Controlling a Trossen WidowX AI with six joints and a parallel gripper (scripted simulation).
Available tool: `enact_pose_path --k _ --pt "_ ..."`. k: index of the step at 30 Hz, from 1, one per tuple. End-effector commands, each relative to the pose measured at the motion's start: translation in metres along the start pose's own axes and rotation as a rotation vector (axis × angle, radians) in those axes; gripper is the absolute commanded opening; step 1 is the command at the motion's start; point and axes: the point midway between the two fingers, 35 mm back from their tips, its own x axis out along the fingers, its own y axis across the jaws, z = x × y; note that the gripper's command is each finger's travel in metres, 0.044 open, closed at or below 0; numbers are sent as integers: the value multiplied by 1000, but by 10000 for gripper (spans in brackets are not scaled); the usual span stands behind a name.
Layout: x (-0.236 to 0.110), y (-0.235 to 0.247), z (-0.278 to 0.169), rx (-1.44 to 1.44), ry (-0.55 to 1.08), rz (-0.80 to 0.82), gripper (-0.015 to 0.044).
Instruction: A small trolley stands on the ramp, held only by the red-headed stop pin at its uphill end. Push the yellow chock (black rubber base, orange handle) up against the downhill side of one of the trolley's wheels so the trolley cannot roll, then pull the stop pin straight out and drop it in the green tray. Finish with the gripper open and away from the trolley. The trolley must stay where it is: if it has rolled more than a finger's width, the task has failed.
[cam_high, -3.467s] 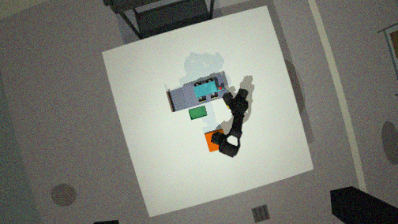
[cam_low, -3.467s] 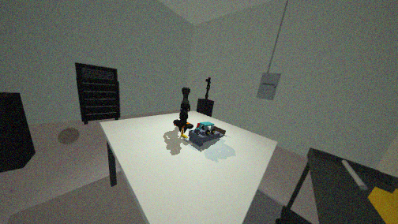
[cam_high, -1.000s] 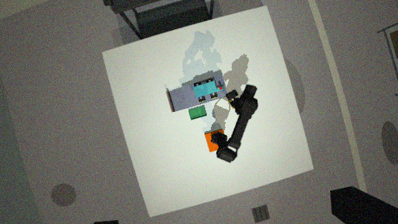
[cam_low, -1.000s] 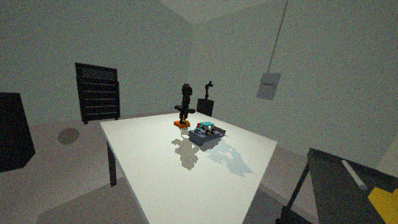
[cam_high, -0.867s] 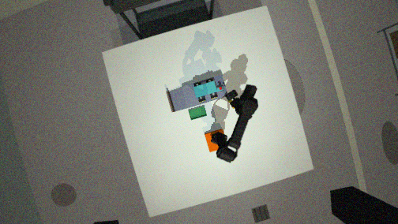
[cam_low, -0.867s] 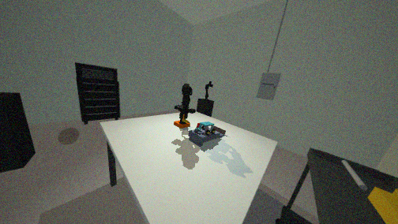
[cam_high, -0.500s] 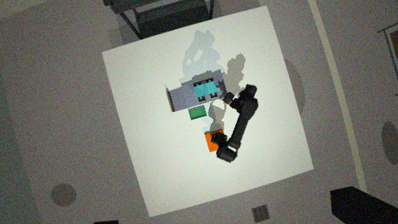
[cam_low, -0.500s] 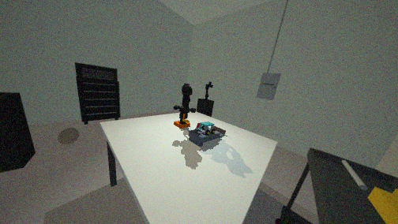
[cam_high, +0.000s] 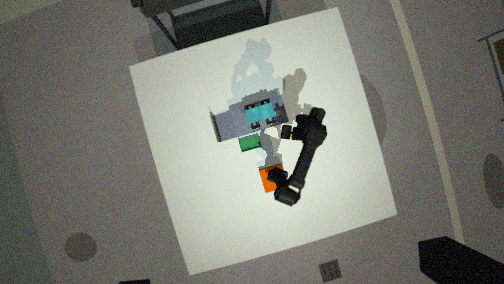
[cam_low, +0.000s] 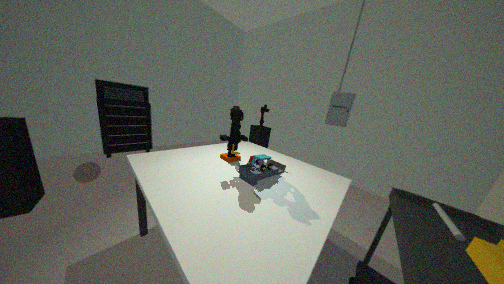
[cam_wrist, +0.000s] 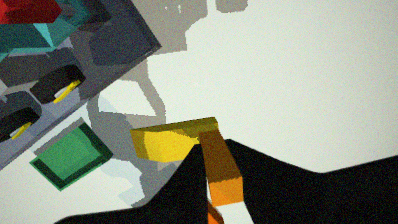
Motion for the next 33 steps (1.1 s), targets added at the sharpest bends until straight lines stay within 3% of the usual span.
enact_pose_path --k 1,33 --pt "0 1 0 -163 -2 3 0" --pt "0 0 0 -1136 -4 5 0"
